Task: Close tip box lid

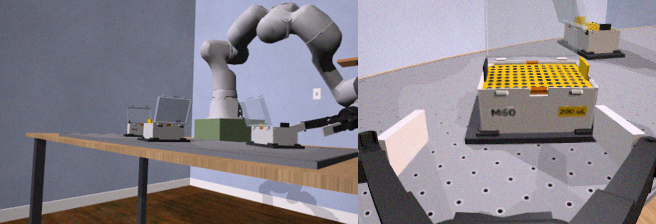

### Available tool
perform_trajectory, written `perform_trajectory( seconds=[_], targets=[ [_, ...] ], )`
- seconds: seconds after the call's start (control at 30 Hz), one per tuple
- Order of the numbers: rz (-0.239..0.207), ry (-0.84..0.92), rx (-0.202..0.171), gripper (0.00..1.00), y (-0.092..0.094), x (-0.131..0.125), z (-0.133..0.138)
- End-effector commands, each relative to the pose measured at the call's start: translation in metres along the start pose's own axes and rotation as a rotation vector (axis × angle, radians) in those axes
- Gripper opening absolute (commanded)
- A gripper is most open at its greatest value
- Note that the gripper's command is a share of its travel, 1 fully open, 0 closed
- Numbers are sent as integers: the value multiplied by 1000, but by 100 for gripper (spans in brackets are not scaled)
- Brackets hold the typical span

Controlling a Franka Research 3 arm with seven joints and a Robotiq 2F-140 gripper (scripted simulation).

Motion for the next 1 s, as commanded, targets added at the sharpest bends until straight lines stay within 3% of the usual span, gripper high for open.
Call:
perform_trajectory(
  seconds=[0.0,0.3,0.97],
  targets=[
    [0,-11,5,100,0,0,-2],
    [0,-11,5,100,0,0,-2],
    [0,-11,5,100,24,87,4]
  ],
)
Point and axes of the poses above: the point where the finger pads meet when closed, its own y axis back along the fingers, its own z axis across the jaws, x = y × z, the point moved 2 cm from there along y, back along the fingers, and after that the axes turned 3 degrees about y, right-handed, at the moved point
